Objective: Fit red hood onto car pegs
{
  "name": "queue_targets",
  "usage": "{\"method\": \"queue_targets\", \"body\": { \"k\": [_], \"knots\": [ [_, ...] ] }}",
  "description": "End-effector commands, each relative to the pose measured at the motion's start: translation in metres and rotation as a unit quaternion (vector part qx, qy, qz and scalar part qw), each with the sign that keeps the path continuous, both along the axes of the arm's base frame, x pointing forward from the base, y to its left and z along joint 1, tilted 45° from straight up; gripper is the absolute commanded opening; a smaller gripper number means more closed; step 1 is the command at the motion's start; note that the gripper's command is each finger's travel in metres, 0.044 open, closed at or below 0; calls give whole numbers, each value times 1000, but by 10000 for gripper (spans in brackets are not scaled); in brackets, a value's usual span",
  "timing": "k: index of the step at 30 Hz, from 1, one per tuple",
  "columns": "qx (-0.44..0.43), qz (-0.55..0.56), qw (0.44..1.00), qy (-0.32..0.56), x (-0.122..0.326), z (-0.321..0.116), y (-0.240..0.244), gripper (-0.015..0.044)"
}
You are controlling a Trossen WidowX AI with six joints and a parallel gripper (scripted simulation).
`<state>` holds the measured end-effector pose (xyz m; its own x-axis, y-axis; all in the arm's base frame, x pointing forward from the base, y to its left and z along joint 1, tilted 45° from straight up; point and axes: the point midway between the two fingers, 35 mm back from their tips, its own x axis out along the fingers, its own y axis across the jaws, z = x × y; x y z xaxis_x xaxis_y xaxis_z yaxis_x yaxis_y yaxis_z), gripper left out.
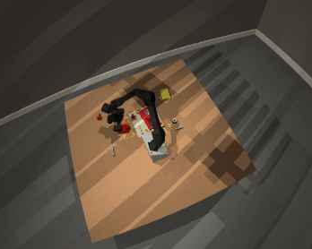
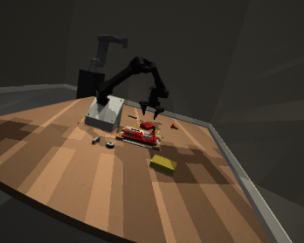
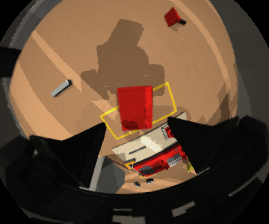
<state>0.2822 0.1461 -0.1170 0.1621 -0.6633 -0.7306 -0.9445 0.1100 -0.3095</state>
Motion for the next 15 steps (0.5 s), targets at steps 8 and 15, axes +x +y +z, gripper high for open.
{"method": "queue_targets", "body": {
  "k": [8,15],
  "knots": [
    [-7,3,1000,0,4,-2,-4,440],
    [-7,3,1000,0,5,-6,-7,440]
  ]
}}
